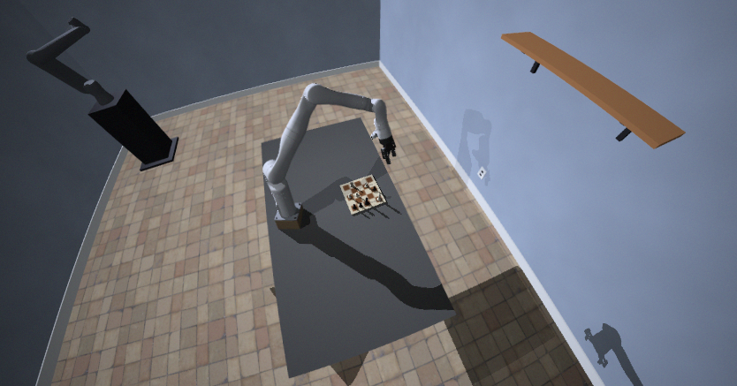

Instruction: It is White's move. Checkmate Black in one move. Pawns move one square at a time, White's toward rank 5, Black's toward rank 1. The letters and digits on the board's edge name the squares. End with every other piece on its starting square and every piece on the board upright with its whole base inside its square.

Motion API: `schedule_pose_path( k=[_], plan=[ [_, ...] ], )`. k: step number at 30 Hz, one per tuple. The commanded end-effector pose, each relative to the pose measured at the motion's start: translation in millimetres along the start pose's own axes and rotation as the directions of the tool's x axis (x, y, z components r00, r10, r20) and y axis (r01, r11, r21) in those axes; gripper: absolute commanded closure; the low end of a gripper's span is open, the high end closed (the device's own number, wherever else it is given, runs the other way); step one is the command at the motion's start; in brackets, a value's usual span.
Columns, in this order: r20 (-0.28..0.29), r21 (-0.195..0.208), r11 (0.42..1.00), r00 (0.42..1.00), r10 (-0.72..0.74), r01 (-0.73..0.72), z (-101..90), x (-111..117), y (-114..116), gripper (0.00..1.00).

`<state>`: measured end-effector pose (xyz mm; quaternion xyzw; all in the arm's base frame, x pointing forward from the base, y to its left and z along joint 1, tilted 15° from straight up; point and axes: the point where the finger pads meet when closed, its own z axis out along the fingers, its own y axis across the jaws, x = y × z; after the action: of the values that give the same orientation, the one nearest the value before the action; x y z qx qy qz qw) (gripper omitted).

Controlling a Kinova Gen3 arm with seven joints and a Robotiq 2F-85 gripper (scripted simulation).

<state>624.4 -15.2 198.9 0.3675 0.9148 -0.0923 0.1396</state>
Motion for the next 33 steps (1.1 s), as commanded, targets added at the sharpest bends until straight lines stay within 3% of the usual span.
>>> schedule_pose_path(
  k=[1,22,33],
  plan=[
    [0.002,-0.001,1.000,1.000,0.001,-0.001,-1.1,-1.0,-0.1,0.00],
    [0.001,-0.001,1.000,1.000,-0.006,0.006,-0.8,0.0,0.2,0.00],
    [-0.010,0.011,0.989,0.989,-0.147,0.147,4.4,18.5,7.0,0.00]
  ],
)
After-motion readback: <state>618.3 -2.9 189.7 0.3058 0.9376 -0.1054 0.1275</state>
